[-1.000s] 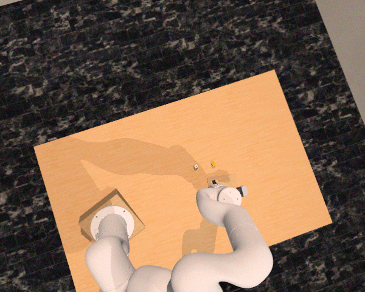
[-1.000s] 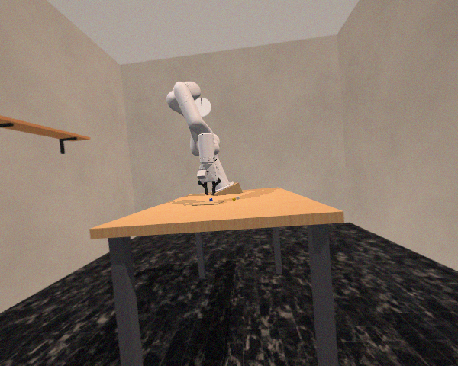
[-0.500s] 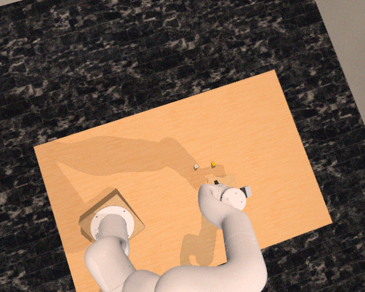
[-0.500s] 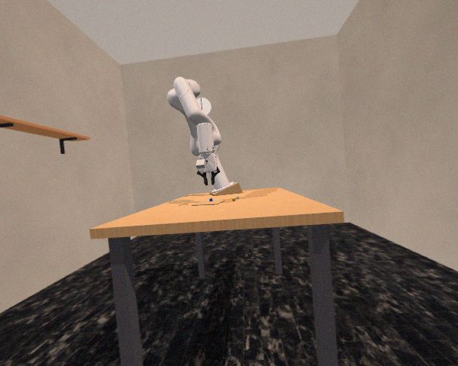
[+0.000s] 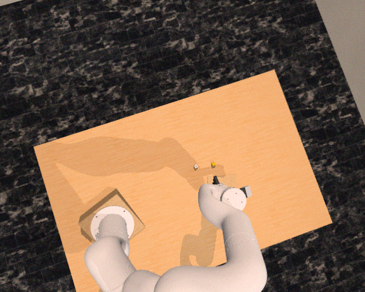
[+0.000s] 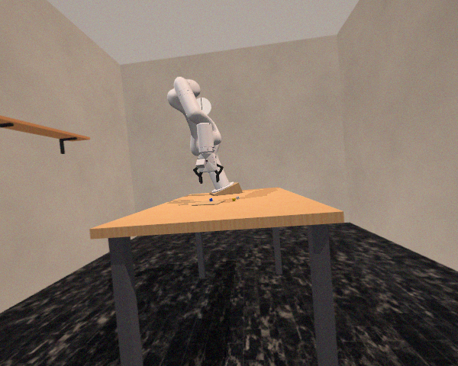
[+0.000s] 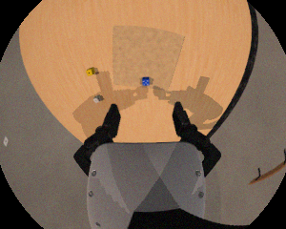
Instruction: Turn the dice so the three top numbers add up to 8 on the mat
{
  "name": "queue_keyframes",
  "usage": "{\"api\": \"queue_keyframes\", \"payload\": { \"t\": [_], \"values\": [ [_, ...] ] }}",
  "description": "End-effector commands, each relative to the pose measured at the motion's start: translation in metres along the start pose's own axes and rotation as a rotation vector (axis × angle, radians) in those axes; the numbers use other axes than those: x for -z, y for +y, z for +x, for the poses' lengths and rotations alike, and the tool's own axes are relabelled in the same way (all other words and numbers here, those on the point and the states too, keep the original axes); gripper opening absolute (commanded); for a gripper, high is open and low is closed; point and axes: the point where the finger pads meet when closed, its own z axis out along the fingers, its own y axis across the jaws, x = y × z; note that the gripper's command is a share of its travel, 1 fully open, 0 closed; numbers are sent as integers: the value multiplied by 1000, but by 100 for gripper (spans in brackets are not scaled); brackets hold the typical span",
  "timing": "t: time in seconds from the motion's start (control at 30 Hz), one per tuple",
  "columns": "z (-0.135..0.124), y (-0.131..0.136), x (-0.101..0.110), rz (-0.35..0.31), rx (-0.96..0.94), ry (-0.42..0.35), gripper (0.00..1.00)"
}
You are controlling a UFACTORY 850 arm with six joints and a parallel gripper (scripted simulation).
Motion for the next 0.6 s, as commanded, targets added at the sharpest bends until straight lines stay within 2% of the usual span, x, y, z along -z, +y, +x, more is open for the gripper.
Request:
{"api": "queue_keyframes", "payload": {
  "t": [0.0, 0.37, 0.57],
  "values": [
    [1, 0, 1, 0, 0, 2, 100],
    [1, 0, 1, 0, 5, 2, 100],
    [2, -3, 0, 0, 77, 2, 100]
  ]
}}
